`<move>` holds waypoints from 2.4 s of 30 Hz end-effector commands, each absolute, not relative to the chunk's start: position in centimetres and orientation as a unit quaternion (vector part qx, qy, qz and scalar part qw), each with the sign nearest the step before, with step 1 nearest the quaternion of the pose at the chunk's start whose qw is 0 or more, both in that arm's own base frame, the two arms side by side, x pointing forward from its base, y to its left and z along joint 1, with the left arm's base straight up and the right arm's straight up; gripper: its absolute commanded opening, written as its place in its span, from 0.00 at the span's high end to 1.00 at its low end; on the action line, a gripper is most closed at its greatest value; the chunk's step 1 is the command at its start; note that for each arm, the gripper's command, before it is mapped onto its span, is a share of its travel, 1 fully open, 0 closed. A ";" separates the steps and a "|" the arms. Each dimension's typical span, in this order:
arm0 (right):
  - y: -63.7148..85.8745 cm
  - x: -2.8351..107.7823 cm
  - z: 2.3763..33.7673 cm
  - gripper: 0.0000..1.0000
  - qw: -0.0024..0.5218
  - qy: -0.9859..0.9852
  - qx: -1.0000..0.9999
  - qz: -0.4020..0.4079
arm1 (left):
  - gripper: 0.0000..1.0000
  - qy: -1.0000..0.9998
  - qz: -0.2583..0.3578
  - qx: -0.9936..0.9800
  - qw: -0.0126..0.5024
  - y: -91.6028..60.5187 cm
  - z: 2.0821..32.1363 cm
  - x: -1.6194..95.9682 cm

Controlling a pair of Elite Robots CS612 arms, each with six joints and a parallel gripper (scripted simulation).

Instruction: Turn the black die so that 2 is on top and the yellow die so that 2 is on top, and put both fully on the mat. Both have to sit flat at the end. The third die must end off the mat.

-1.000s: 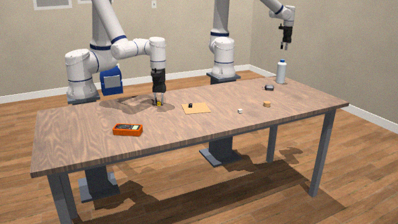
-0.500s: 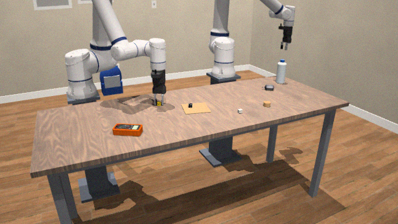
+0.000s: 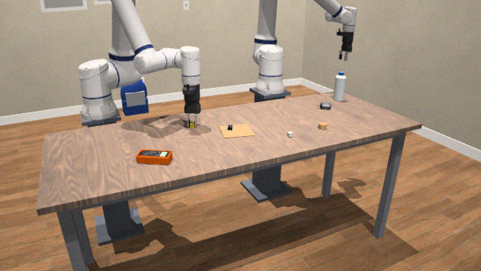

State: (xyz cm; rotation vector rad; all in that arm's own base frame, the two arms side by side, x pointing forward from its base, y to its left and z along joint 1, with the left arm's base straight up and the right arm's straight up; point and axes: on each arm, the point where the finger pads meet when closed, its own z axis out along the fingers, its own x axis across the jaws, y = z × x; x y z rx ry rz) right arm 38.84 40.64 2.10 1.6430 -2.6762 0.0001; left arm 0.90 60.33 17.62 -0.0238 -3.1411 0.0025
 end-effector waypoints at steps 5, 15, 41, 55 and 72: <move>40.7 38.9 2.1 0.60 0.000 -0.852 0.523 0.000 | 0.00 -1.000 0.000 -0.008 0.000 60.4 17.7 0.9; 40.7 38.9 2.1 0.60 0.000 -0.852 0.523 0.000 | 0.00 -1.000 0.000 -0.008 0.000 60.4 17.7 0.9; 40.7 38.9 5.3 0.60 0.000 -0.852 0.523 0.000 | 0.00 -1.000 0.000 -0.008 0.000 60.4 17.7 0.9; 40.7 38.9 12.1 0.60 0.000 -0.852 0.523 0.000 | 0.00 -1.000 0.000 -0.008 0.000 60.4 17.7 0.9; 40.7 38.9 12.1 0.60 0.000 -0.858 0.514 0.000 | 0.00 -1.000 0.000 -0.008 0.000 60.4 17.7 0.9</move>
